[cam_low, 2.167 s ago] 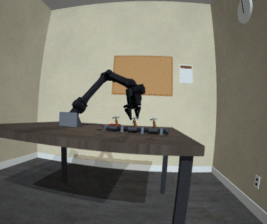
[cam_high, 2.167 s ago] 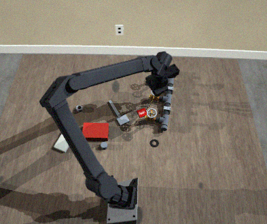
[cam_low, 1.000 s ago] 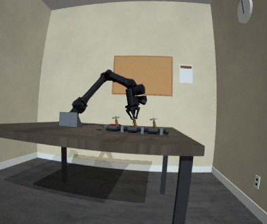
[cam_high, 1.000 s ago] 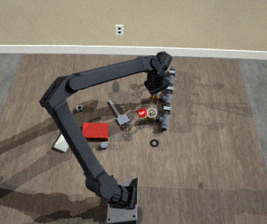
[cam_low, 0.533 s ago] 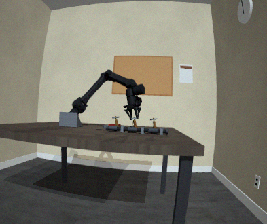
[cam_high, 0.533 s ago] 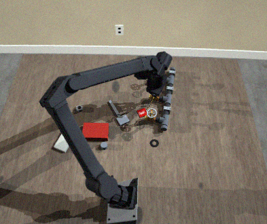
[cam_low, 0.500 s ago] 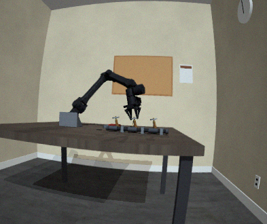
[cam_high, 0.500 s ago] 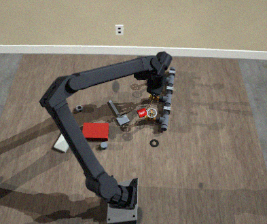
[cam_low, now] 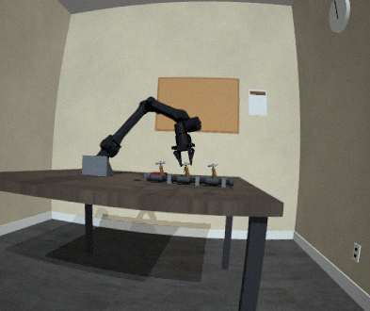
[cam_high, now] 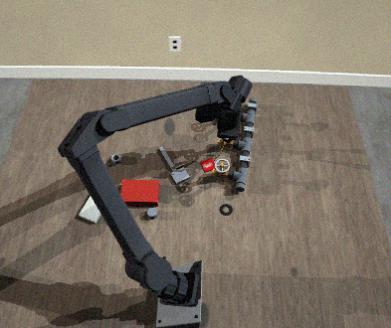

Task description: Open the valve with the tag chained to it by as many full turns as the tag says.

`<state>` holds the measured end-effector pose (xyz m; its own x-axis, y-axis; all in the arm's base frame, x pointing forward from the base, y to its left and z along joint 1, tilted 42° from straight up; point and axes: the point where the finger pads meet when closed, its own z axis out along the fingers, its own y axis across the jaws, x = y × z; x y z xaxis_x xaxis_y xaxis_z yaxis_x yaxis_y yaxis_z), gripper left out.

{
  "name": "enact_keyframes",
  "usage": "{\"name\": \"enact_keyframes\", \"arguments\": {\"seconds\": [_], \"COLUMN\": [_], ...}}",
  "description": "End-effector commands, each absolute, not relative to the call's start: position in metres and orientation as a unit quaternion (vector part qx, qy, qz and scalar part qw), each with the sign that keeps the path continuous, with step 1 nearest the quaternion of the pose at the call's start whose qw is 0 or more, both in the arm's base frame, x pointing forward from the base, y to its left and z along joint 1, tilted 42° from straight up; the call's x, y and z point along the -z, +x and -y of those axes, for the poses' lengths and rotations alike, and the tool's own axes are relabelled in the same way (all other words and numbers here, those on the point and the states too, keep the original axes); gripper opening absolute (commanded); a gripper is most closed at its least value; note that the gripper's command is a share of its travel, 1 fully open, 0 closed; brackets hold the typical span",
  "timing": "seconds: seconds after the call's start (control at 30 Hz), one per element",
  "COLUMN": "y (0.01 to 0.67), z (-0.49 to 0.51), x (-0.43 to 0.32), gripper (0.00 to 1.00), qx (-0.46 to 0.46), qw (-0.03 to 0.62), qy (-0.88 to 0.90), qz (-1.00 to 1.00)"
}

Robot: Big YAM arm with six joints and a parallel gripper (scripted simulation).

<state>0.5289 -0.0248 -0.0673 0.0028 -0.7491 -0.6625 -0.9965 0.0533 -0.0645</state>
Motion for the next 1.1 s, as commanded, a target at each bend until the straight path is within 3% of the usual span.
{"name": "enact_keyframes", "arguments": {"seconds": [0.0,0.03,1.07], "y": [0.5441,0.5441,0.5453], "z": [0.0278,0.0278,0.0281], "x": [0.0604,0.0603,0.0584], "gripper": [0.00,1.00,1.00], "qx": [-0.205,-0.204,-0.210], "qw": [0.290,0.290,0.286], "qy": [-0.677,-0.677,-0.659], "qz": [-0.645,-0.645,-0.663]}}
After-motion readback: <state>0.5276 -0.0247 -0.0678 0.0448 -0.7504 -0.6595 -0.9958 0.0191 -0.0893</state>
